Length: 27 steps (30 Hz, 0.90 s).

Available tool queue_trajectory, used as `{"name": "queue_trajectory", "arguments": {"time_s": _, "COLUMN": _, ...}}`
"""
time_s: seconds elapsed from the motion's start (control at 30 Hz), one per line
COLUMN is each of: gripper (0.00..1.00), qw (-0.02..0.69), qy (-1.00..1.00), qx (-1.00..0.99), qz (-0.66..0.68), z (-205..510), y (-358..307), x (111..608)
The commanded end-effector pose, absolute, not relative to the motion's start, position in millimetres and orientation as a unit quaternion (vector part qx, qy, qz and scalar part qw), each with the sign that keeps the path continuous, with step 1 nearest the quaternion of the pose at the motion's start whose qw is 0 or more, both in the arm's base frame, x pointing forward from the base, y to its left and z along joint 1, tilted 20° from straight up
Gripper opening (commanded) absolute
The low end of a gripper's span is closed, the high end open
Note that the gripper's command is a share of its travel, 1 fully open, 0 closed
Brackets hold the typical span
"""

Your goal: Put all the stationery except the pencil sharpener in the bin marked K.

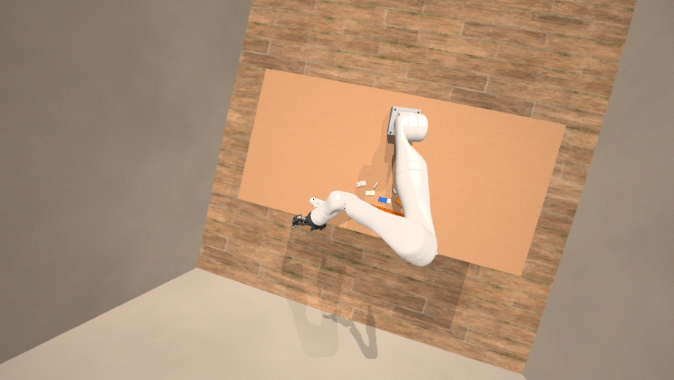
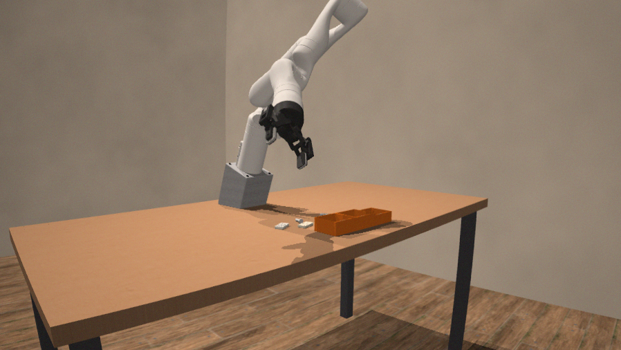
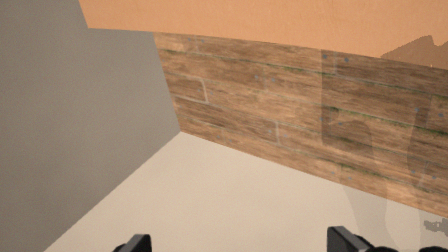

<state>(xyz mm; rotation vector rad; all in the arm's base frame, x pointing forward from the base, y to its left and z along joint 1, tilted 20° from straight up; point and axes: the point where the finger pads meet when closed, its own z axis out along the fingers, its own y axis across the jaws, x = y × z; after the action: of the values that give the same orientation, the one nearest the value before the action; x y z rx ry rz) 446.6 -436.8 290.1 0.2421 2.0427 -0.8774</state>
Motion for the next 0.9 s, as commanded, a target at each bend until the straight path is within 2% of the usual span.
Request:
{"name": "queue_trajectory", "arguments": {"time_s": 0.0, "gripper": 1.0, "qw": 0.438, "qy": 0.821, "qx": 0.098, "qz": -0.353, "z": 291.1, "y": -437.1, "x": 446.5}}
{"name": "queue_trajectory", "arguments": {"time_s": 0.53, "gripper": 1.0, "qw": 0.438, "qy": 0.821, "qx": 0.098, "qz": -0.353, "z": 291.1, "y": -437.1, "x": 446.5}}
{"name": "queue_trajectory", "arguments": {"time_s": 0.57, "gripper": 0.09, "qw": 0.441, "qy": 0.819, "qx": 0.102, "qz": -0.351, "z": 283.0, "y": -437.8, "x": 449.7}}
{"name": "queue_trajectory", "arguments": {"time_s": 0.7, "gripper": 0.09, "qw": 0.439, "qy": 0.82, "qx": 0.098, "qz": -0.354, "z": 273.1, "y": -438.3, "x": 453.2}}
{"name": "queue_trajectory", "arguments": {"time_s": 0.87, "gripper": 0.09, "qw": 0.416, "qy": 0.848, "qx": 0.143, "qz": -0.296, "z": 252.1, "y": -401.3, "x": 445.1}}
